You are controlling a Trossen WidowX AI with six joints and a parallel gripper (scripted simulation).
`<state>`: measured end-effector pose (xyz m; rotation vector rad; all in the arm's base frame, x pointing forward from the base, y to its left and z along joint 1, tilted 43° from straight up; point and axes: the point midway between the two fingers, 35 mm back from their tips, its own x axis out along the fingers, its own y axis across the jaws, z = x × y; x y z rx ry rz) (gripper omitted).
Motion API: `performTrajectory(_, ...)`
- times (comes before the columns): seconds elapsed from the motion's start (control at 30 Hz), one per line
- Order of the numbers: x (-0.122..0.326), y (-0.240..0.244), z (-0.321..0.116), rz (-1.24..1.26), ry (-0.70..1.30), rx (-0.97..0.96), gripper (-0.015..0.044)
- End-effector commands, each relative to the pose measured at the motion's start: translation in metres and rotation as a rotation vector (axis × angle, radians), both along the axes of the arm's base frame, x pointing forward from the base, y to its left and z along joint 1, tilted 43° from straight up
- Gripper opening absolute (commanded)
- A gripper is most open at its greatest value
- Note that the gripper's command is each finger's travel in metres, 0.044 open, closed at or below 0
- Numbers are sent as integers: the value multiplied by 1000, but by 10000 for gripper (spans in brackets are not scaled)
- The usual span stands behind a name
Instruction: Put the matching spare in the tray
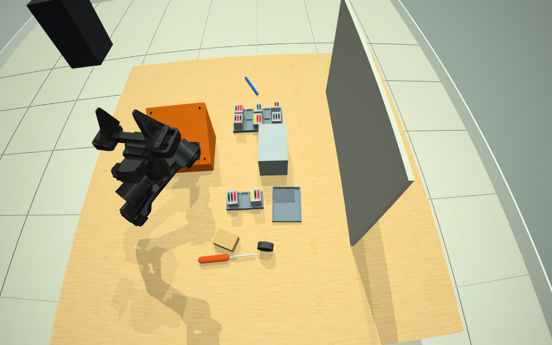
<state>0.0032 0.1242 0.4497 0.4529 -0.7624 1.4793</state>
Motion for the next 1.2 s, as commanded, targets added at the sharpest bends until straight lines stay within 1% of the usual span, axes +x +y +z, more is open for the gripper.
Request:
performTrajectory(0.0,0,0,0,0,0,0,426)
performTrajectory(0.03,0,0,0,0,0,0,440)
performTrajectory(0.17,0,0,0,0,0,0,440)
performTrajectory(0.23,9,5,-2,-26,20,-8,440)
performTrajectory(0.3,34,19,-5,-88,86,-38,440)
performTrajectory(0.5,88,51,-6,-174,308,-166,440)
performTrajectory(0.6,130,73,-18,-248,477,-266,440)
performTrajectory(0.73,187,98,-47,-374,707,-413,440)
performTrajectory(0.87,237,114,-87,-521,917,-568,440)
performTrajectory(1.03,289,116,-145,-735,1148,-785,440)
performTrajectory(1.17,317,107,-189,-903,1293,-960,440)
